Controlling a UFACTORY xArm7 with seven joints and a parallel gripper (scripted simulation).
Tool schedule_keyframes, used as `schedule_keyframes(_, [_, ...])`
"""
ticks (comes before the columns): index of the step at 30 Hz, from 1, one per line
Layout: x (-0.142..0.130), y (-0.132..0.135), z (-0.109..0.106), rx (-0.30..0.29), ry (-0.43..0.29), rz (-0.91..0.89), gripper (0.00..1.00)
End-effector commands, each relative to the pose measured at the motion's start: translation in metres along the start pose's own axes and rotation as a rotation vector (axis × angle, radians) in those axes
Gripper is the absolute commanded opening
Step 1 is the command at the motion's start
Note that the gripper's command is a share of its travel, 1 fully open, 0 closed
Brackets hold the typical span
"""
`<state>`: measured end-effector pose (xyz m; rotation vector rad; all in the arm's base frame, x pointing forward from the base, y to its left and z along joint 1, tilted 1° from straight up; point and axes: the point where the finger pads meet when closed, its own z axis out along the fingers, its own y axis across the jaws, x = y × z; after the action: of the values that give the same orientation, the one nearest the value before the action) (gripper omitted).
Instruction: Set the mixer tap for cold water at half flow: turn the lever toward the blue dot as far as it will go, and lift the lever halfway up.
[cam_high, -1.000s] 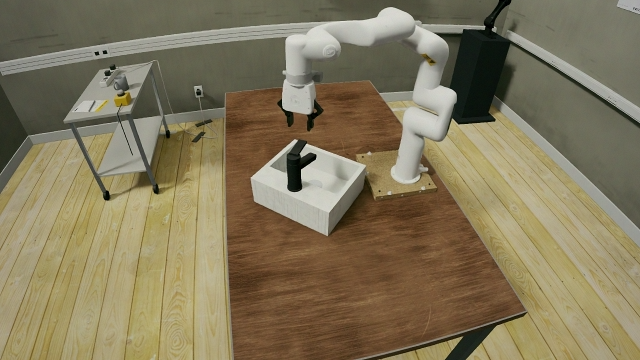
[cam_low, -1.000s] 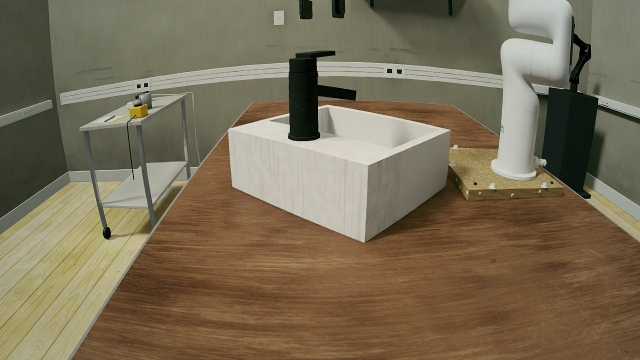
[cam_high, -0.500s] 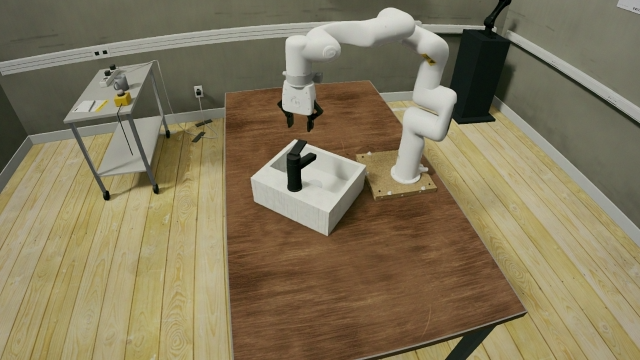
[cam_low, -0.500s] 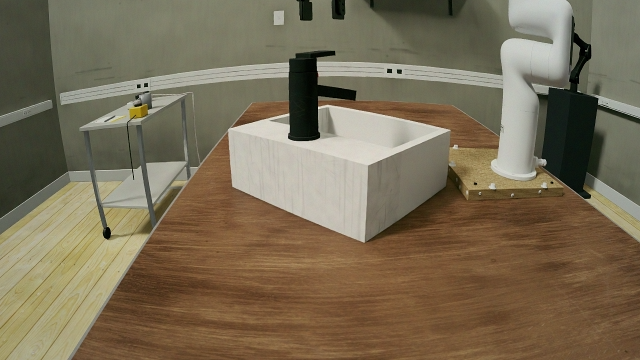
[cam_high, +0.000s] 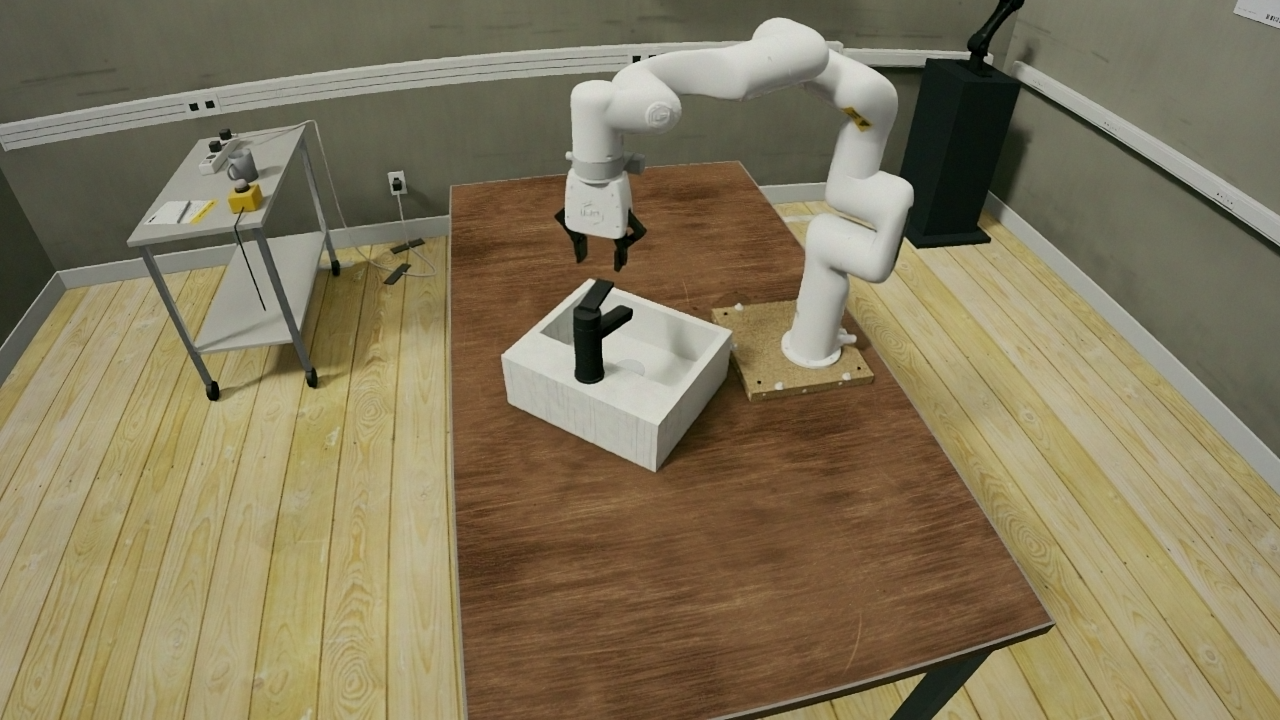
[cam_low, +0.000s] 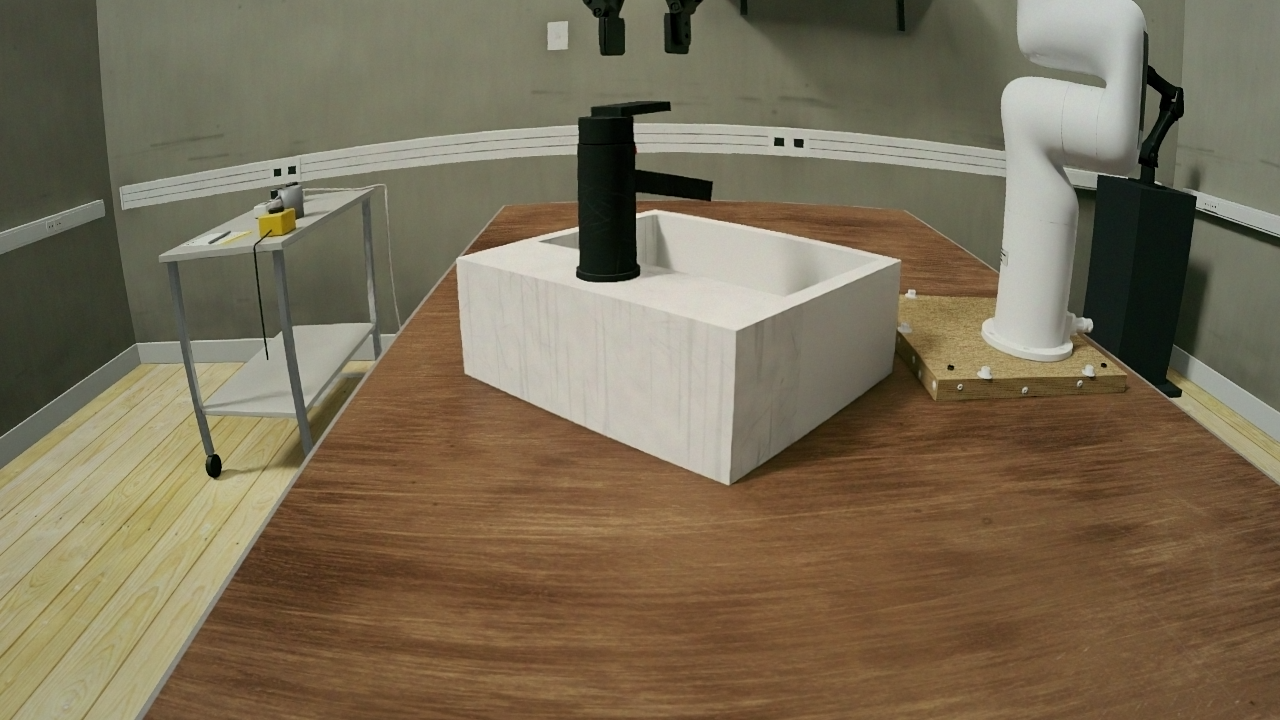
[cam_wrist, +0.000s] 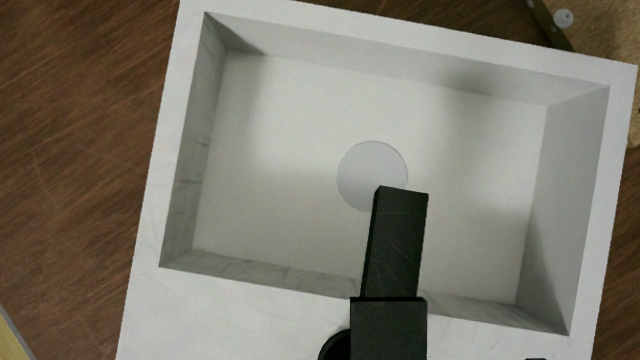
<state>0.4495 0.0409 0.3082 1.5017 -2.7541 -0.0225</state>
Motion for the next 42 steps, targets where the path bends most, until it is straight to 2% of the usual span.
schedule_keyframes(1, [-0.001,-0.001,0.004,0.003,-0.003,0.000,0.69])
schedule_keyframes(22, [-0.001,-0.001,0.031,0.003,-0.003,0.000,0.69])
schedule_keyframes(42, [-0.001,-0.001,0.035,0.003,-0.003,0.000,0.69])
